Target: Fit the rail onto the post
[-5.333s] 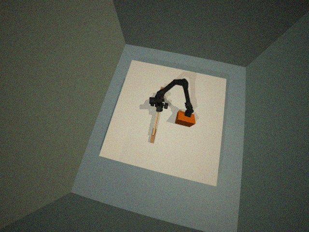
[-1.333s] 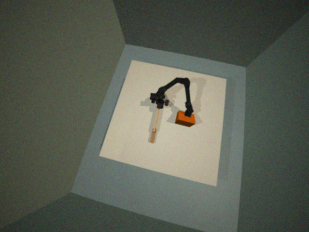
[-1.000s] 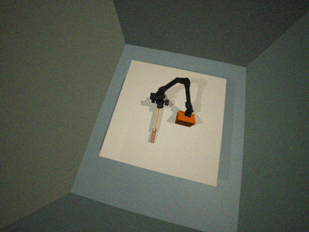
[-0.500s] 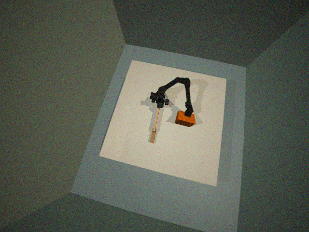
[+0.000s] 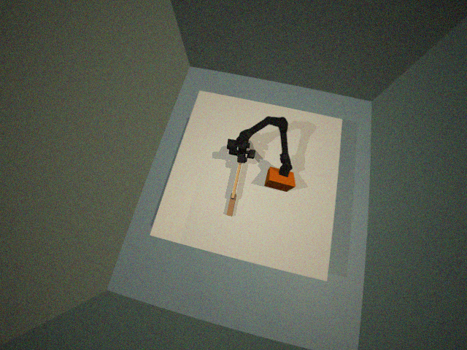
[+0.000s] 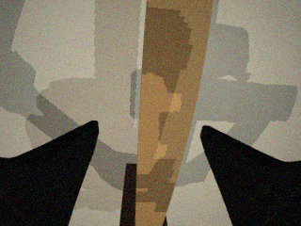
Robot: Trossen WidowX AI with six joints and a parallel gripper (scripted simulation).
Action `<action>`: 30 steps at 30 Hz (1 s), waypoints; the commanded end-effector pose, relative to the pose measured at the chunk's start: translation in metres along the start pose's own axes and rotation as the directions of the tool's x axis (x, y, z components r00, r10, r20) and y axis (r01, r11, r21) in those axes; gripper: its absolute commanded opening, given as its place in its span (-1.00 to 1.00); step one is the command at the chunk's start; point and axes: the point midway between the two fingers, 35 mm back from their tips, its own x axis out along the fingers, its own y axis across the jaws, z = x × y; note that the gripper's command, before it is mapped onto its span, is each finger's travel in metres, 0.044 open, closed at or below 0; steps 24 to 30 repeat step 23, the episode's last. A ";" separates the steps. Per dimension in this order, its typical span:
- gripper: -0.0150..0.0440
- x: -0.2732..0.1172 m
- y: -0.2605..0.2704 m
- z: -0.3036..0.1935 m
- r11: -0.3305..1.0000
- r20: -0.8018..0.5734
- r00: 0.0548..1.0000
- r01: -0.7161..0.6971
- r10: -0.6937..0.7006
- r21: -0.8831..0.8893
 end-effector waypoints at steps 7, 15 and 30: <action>1.00 -0.007 0.000 0.007 1.000 0.001 1.000 0.001 -0.001 0.000; 1.00 -0.030 0.000 0.031 1.000 0.003 1.000 0.006 -0.006 0.001; 1.00 -0.030 0.000 0.031 1.000 0.003 1.000 0.006 -0.006 0.001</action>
